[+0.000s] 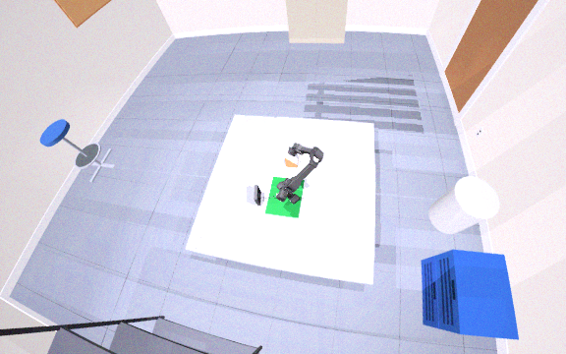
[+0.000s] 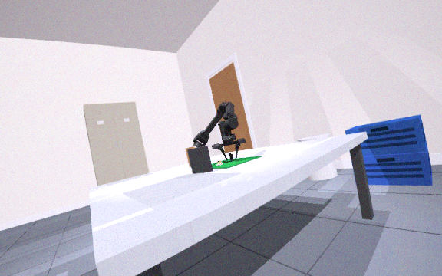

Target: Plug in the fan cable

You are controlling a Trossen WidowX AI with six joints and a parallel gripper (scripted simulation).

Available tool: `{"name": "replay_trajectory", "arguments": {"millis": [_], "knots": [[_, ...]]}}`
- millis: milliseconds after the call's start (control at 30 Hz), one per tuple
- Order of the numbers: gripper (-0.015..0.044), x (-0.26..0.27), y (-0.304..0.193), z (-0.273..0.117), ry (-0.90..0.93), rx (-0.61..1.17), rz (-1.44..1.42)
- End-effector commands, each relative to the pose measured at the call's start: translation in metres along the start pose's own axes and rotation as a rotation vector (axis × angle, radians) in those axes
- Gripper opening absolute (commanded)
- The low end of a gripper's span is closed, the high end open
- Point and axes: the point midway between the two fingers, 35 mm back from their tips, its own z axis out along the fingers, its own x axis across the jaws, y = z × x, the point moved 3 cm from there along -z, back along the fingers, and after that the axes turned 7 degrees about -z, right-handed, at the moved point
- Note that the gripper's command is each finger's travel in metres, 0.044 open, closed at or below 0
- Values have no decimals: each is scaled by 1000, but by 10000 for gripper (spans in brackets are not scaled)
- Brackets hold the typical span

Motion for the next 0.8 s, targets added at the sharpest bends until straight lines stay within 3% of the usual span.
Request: {"name": "replay_trajectory", "arguments": {"millis": [0,200,333,467,767], "knots": [[151,0,0,0,0,0,-1],[0,0,0,0,0,0,-1],[0,0,0,-3,0,0,-1],[0,0,1,-47,1,3,4],[0,-5,5,-49,0,3,-47]]}}
